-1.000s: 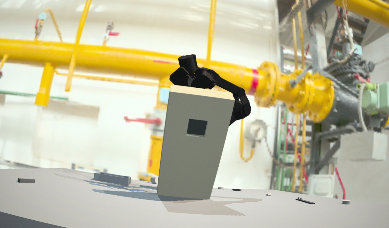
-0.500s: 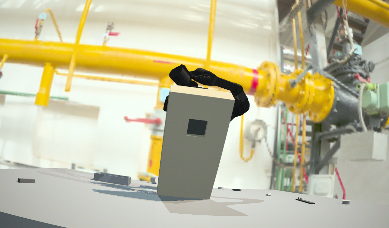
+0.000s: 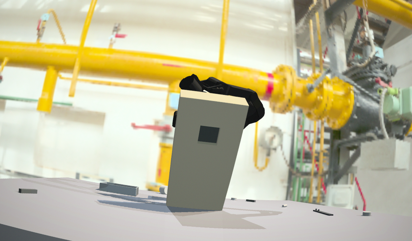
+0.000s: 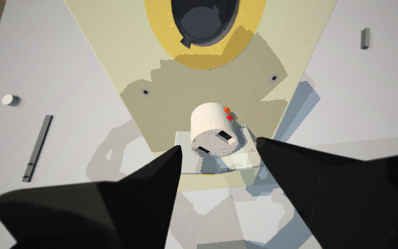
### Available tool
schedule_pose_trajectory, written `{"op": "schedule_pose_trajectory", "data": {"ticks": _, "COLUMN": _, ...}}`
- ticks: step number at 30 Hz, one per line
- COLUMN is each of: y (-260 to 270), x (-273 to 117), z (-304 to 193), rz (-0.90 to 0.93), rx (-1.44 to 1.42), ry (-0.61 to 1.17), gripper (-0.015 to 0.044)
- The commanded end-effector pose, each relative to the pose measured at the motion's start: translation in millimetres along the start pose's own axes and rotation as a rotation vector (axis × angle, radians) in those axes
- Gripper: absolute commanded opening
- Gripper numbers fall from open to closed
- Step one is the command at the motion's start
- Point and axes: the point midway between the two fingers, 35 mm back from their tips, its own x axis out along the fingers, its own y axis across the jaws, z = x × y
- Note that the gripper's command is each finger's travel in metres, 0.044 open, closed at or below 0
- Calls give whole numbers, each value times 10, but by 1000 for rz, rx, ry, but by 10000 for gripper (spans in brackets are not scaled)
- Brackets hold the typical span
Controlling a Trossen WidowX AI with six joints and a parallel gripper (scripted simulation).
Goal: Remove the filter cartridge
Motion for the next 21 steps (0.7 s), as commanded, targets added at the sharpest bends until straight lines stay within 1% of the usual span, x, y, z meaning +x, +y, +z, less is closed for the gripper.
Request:
{"op": "schedule_pose_trajectory", "data": {"ticks": 1, "y": -2, "x": 56, "z": -5, "rz": -2, "rx": 5, "ry": 2, "gripper": 305}}
{"op": "schedule_pose_trajectory", "data": {"ticks": 18, "y": 16, "x": 325, "z": -9, "rz": 3, "rx": 4, "ry": -1, "gripper": 305}}
{"op": "schedule_pose_trajectory", "data": {"ticks": 21, "y": 2, "x": 290, "z": -9, "rz": -3, "rx": 0, "ry": 3, "gripper": 285}}
